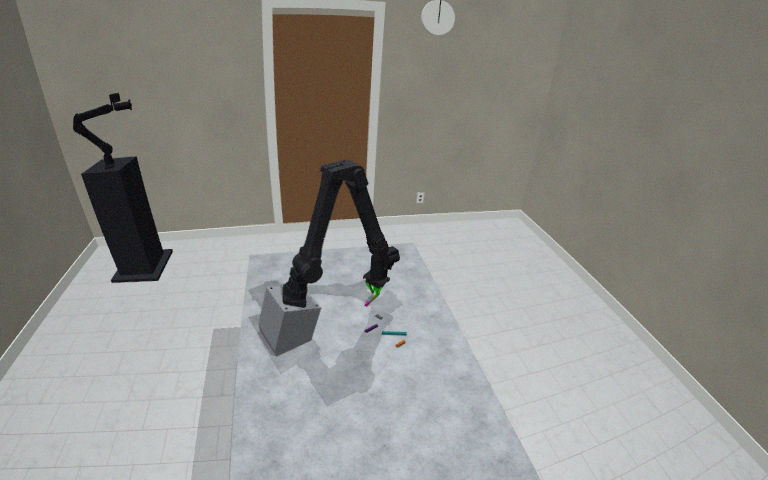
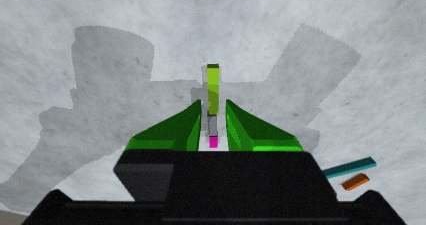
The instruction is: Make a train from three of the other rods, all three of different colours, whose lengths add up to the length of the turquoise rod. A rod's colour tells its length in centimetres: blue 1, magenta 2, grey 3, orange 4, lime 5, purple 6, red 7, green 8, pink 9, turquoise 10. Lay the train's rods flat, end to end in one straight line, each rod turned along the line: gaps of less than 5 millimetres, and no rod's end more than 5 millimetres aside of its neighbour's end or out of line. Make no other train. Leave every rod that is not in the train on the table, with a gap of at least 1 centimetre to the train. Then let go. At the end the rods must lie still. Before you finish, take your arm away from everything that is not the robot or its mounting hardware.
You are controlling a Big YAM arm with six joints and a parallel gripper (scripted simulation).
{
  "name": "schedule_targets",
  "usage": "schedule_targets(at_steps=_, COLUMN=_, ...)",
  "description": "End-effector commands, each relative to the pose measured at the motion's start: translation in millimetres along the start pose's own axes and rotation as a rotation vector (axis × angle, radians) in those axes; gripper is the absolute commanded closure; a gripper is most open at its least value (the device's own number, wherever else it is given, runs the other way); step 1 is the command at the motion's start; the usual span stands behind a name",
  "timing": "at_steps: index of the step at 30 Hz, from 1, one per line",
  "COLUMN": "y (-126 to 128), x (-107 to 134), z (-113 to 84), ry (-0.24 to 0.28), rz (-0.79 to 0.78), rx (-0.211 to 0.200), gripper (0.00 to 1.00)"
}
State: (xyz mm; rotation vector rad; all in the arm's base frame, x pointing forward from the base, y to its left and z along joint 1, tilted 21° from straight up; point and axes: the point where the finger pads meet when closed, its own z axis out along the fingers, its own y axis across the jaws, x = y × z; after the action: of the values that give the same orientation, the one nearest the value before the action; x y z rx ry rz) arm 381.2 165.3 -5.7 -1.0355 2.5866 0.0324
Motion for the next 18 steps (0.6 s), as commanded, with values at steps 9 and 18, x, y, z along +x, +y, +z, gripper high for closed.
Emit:
schedule_targets(at_steps=9, y=-9.0, x=-24.6, z=-73.9, ry=-0.059, rz=0.000, rx=0.023, gripper=0.77)
schedule_targets(at_steps=18, y=-7.8, x=-18.5, z=-87.5, ry=-0.049, rz=0.000, rx=0.020, gripper=0.77)
